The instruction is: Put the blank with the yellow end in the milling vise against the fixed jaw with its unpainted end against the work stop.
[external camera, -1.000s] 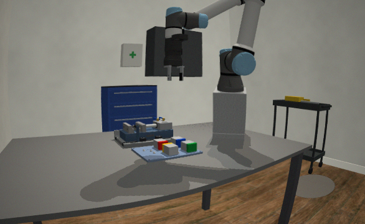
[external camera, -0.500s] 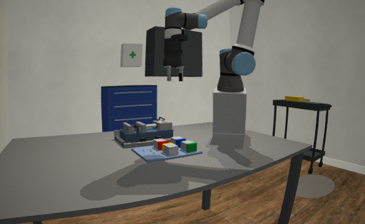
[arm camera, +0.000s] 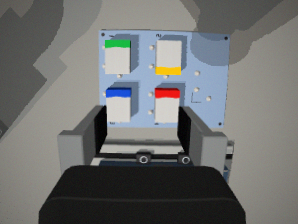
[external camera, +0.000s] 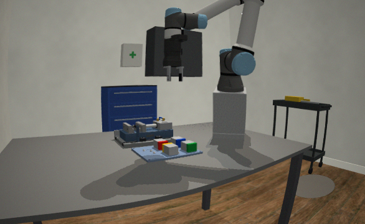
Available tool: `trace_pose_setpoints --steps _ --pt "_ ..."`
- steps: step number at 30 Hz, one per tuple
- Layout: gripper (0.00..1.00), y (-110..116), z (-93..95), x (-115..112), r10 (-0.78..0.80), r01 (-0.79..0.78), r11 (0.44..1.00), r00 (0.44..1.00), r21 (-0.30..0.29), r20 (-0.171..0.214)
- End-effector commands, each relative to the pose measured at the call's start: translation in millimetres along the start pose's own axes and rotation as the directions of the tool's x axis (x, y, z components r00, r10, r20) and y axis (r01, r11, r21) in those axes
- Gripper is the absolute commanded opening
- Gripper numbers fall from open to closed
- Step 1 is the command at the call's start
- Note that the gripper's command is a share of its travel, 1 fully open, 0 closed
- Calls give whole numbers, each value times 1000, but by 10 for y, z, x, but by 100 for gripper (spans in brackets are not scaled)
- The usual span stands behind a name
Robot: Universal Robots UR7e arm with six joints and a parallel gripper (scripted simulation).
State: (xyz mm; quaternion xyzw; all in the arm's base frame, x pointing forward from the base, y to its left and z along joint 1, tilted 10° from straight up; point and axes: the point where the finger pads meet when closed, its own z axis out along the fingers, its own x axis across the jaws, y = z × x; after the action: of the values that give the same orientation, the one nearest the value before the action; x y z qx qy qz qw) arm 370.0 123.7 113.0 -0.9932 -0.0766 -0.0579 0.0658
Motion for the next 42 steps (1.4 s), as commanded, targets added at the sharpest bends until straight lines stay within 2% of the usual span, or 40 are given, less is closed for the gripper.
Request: trace_pose_setpoints --steps 1,19,24,42 --pt "100 1 -3 4 0 0 1000 1000 0 -1" --pt "100 3 10 16 0 0 1000 1000 0 -1" --pt "100 592 5 -99 0 0 1000 1000 0 -1" --pt "100 631 5 -107 0 0 1000 1000 -1 -1"
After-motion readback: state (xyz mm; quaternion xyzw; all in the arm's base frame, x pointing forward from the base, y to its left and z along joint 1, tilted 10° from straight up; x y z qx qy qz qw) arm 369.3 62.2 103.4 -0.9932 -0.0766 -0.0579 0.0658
